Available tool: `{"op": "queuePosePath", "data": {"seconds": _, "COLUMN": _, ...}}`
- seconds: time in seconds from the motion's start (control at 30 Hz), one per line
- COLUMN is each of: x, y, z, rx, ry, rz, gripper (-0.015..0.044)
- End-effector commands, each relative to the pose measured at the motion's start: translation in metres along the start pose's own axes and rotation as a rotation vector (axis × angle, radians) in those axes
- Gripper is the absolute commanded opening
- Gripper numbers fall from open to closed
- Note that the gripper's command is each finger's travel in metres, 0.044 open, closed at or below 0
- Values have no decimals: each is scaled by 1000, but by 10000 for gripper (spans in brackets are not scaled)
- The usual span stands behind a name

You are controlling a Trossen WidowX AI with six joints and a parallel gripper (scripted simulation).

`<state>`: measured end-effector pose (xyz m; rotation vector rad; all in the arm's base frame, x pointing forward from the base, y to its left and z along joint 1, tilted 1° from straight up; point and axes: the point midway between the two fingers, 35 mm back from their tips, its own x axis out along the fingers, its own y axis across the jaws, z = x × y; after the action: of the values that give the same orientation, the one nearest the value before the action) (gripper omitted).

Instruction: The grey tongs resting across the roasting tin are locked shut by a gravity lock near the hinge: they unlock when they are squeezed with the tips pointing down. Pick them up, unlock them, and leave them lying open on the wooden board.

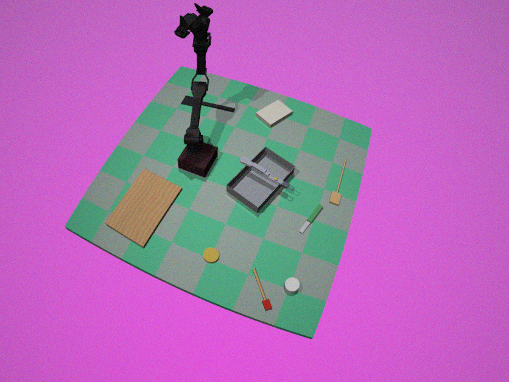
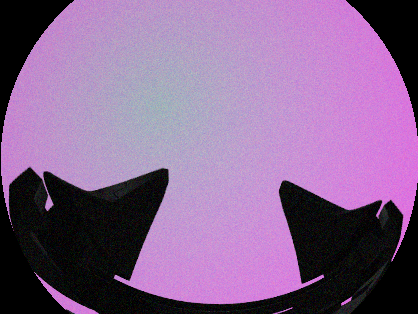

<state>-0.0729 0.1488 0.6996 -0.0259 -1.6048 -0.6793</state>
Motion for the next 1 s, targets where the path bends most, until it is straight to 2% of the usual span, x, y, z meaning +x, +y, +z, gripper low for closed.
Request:
{"op": "queuePosePath", "data": {"seconds": 0.0, "x": 1, "y": -1, "z": -1, "rx": -5, "ry": 2, "rz": -3, "gripper": 374}}
{"op": "queuePosePath", "data": {"seconds": 0.13, "x": 11, "y": -17, "z": -16, "rx": -1, "ry": 50, "rz": -31, "gripper": 269}}
{"op": "queuePosePath", "data": {"seconds": 0.17, "x": 15, "y": -22, "z": -21, "rx": -5, "ry": 65, "rz": -40, "gripper": 260}}
{"op": "queuePosePath", "data": {"seconds": 0.53, "x": 42, "y": -95, "z": -94, "rx": -68, "ry": 303, "rz": -174, "gripper": 260}}
{"op": "queuePosePath", "data": {"seconds": 0.77, "x": 52, "y": -154, "z": -176, "rx": -93, "ry": 552, "rz": -243, "gripper": 260}}
{"op": "queuePosePath", "data": {"seconds": 0.97, "x": 41, "y": -198, "z": -251, "rx": -132, "ry": 779, "rz": -282, "gripper": 260}}
